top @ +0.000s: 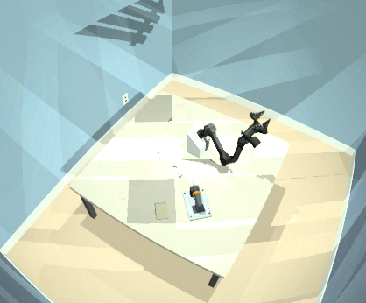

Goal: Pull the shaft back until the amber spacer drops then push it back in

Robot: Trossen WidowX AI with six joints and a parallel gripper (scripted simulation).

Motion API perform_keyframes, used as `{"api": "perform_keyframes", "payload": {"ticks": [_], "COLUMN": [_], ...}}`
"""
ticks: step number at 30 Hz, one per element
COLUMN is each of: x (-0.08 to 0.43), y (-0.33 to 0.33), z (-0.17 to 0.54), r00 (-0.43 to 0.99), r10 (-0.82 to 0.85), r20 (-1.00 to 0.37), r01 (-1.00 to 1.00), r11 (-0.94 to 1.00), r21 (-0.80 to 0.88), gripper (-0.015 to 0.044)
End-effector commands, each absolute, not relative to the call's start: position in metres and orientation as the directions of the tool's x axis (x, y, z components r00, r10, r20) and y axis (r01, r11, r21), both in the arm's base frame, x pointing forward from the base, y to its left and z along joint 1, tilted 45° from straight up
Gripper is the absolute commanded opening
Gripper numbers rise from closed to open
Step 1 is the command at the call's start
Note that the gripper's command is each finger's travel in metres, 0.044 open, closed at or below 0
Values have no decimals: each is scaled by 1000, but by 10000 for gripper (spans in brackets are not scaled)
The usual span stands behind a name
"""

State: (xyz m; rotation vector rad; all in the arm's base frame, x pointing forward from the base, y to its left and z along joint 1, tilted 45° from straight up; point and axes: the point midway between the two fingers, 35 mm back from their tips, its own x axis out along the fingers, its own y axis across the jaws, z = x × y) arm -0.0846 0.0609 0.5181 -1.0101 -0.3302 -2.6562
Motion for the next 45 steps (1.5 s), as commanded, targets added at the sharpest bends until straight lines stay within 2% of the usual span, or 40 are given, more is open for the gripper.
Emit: {"api": "perform_keyframes", "payload": {"ticks": [1,7,14,19,23,29,35,40,45], "x": [-85,-85,-46,7,60,149,237,301,346], "y": [58,-31,-140,-202,-237,-260,-246,-210,-159], "z": [519,529,519,497,472,423,367,318,271], "r00": [-714,-596,-317,-59,160,466,692,787,789], "r10": [-187,-493,-810,-939,-968,-884,-666,-412,-139], "r20": [674,634,493,340,196,-41,-279,-459,-599], "r01": [343,542,740,798,778,636,381,114,-140], "r11": [-933,-830,-536,-249,1,367,665,829,908], "r21": [105,-135,-406,-549,-628,-679,-642,-548,-395], "gripper": [426,440,440,440,440,440,440,440,440]}}
